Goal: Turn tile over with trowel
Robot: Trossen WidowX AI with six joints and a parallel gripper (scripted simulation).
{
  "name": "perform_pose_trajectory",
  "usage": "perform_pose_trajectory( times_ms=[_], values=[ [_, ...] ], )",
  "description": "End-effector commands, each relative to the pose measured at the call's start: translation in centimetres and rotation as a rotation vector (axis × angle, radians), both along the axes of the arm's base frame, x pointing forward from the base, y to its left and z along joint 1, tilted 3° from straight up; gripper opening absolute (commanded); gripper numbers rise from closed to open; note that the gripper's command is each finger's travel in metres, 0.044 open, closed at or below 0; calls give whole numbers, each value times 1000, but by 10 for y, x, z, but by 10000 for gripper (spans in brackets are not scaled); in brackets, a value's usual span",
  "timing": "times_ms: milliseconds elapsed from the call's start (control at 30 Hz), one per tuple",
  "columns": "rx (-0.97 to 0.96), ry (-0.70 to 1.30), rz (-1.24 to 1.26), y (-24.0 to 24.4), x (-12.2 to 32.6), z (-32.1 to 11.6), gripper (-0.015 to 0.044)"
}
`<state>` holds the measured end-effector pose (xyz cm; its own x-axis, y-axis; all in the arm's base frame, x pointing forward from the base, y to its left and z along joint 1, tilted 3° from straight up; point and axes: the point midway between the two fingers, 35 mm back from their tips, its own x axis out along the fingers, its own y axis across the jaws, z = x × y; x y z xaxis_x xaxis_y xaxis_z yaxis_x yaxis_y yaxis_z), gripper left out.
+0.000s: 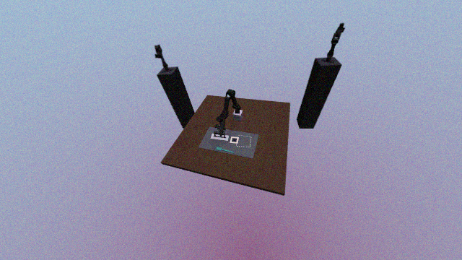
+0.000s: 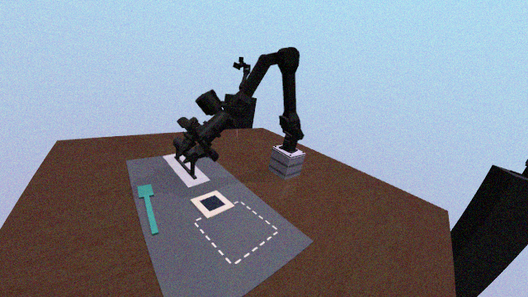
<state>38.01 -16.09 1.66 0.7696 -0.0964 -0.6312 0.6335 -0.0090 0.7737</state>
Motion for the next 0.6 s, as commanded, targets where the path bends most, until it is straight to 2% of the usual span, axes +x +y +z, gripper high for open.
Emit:
perform_pose_trajectory(
  times_ms=[0, 567],
  values=[
    [-13, -23, -12, 9, 2, 6, 0],
    [-13, -23, -12, 8, 2, -13, 0]
  ],
)
